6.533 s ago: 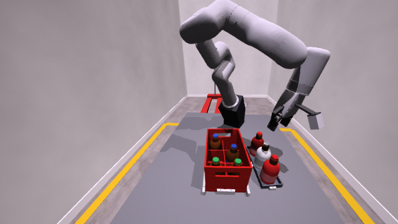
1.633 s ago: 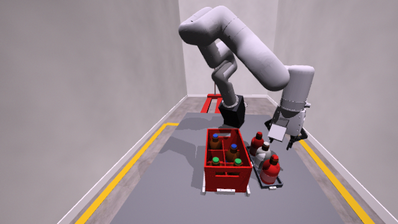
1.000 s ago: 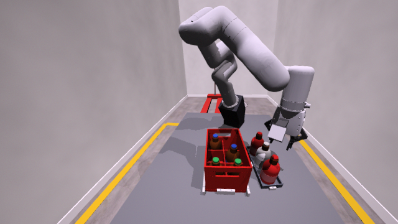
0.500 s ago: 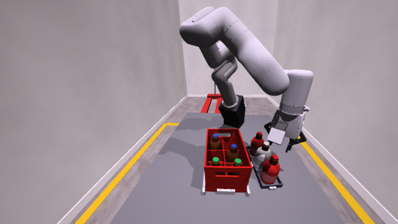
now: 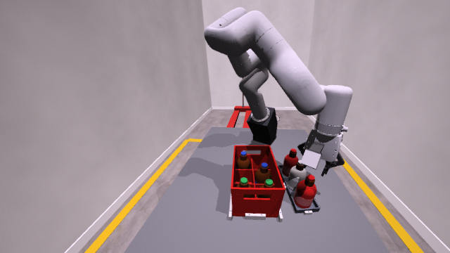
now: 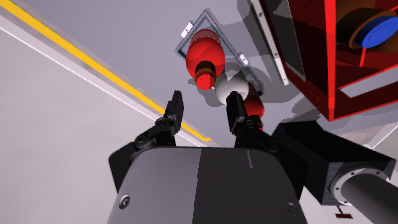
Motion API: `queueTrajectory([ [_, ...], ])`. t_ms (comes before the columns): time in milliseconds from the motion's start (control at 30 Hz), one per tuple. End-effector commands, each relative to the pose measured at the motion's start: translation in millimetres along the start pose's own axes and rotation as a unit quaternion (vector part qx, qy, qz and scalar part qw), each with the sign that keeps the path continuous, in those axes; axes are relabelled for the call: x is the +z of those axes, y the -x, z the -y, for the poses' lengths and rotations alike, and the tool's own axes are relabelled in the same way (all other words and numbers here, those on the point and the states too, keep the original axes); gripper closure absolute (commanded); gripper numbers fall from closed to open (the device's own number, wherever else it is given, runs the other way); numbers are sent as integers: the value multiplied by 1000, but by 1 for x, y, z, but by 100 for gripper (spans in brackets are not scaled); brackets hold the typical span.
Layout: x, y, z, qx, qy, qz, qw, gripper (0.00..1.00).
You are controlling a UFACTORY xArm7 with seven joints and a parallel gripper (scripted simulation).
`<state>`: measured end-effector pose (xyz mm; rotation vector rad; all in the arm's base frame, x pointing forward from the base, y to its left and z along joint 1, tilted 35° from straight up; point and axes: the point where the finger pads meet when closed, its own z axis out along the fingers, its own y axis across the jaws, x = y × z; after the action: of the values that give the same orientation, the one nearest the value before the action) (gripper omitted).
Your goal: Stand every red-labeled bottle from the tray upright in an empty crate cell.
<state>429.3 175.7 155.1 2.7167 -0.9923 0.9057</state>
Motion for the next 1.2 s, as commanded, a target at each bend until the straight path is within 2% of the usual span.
queueTrajectory([
  [0, 3, 0, 2, 0, -2, 0, 1000, 35],
  [367, 12, 0, 2, 0, -2, 0, 1000, 35],
  [1167, 14, 0, 2, 0, -2, 0, 1000, 35],
])
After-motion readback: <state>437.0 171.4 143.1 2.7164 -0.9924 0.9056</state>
